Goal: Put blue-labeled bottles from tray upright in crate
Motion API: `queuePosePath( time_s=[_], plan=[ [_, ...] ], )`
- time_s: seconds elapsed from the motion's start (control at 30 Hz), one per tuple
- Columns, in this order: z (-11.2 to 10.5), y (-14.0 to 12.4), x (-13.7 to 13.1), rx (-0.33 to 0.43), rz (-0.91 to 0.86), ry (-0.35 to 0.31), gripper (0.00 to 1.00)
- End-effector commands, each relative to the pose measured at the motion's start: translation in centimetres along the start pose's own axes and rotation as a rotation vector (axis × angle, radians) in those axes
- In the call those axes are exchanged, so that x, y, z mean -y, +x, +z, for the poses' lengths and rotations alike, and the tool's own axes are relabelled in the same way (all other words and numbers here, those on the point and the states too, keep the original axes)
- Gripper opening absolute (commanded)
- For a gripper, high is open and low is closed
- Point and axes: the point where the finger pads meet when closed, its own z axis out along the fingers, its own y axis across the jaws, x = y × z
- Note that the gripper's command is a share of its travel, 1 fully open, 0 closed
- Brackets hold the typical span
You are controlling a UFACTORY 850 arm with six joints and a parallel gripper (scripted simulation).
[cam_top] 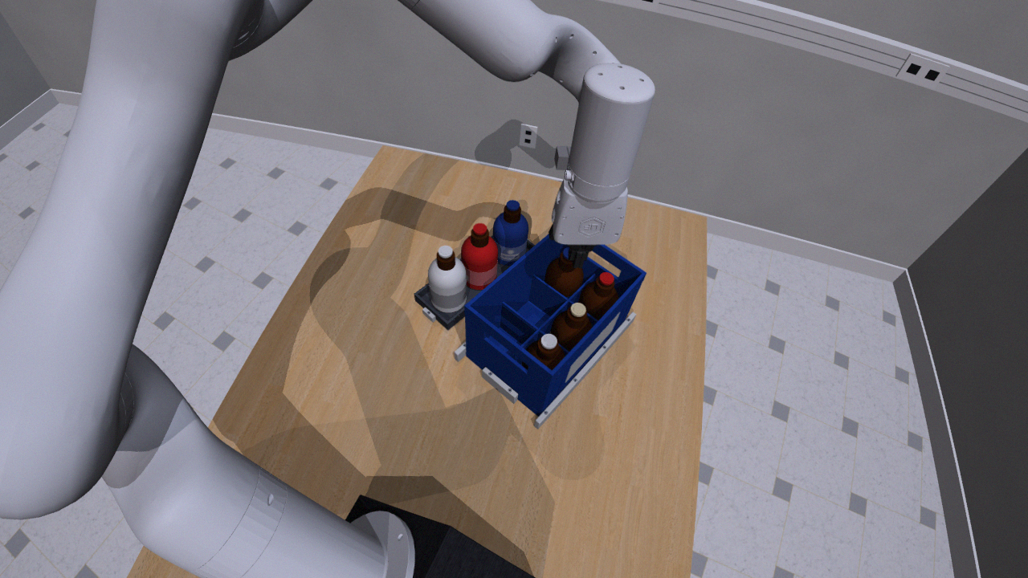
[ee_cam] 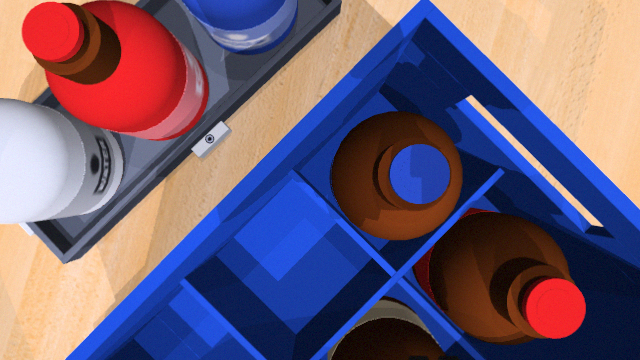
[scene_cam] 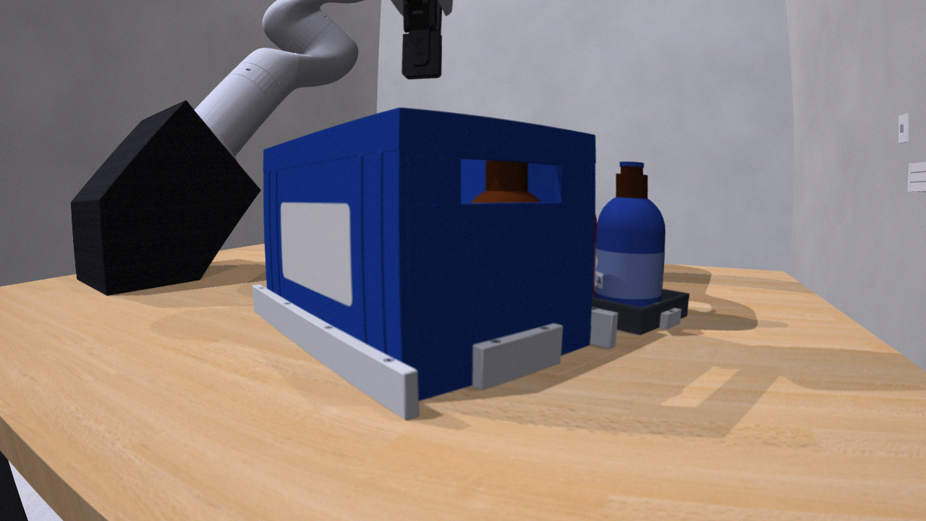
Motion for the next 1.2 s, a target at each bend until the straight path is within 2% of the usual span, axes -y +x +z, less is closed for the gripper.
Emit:
queuePosePath(
  time_s=[0.0,0.03,0.07,0.53,0.6,0.63,1.0,1.03,1.17],
  plan=[
    [-0.2,3.6,0.6,0.002,0.007,-0.004,0.00],
    [-0.2,3.6,0.6,0.002,0.007,-0.004,0.00],
    [-0.2,5.4,1.2,0.002,0.010,-0.004,0.00],
    [-0.2,13.2,4.6,0.001,0.020,-0.003,0.00],
    [-0.2,13.2,4.6,0.001,0.020,-0.003,0.00],
    [-0.1,14.8,5.5,0.001,0.022,-0.001,0.00],
    [0.2,19.9,9.0,0.001,0.027,0.006,0.00],
    [0.2,19.9,9.0,0.001,0.027,0.006,0.66],
    [0.2,19.9,9.0,0.001,0.027,0.006,0.66]
  ],
)
